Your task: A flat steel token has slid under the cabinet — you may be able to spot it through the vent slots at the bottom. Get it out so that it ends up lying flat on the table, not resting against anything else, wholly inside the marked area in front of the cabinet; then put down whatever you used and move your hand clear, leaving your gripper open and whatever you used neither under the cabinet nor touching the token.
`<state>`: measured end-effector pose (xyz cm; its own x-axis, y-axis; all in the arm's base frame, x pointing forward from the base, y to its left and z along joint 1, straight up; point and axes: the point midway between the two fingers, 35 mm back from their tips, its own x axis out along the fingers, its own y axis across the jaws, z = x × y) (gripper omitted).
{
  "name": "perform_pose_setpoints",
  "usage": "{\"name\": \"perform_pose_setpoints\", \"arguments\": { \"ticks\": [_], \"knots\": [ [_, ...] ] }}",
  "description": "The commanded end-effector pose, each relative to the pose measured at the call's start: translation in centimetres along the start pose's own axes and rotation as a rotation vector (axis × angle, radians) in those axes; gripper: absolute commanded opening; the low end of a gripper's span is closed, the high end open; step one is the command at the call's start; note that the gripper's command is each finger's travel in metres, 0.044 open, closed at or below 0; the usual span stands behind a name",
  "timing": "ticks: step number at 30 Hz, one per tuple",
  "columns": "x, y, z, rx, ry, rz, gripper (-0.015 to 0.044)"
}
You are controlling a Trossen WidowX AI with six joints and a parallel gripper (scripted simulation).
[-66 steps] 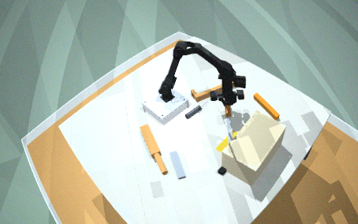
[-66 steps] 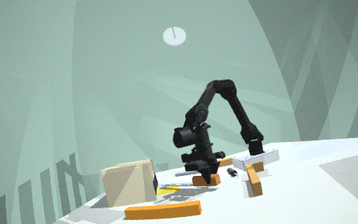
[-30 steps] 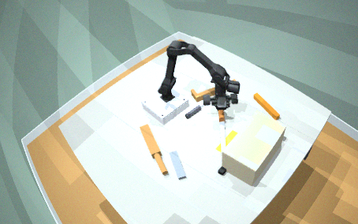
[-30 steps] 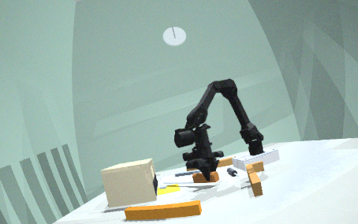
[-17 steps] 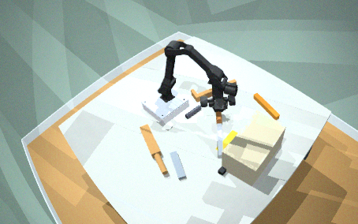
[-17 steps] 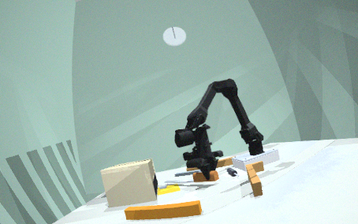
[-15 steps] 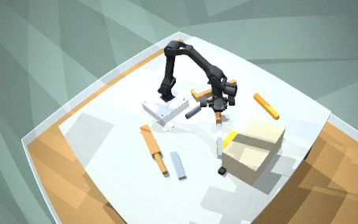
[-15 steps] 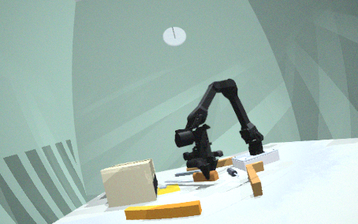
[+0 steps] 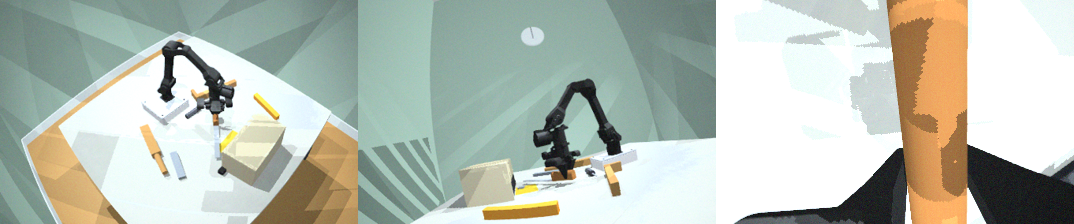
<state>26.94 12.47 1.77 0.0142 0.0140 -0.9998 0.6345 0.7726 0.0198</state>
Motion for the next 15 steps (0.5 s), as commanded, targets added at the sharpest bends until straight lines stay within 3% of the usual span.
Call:
{"name": "perform_pose_setpoints", "arguments": {
  "ticks": [1,15],
  "knots": [
    [-0.2,-0.2,0.4,-0.002,-0.01,0.009,0.0],
    [-0.2,-1.6,1.5,-0.002,-0.011,0.008,0.0]
  ]
}}
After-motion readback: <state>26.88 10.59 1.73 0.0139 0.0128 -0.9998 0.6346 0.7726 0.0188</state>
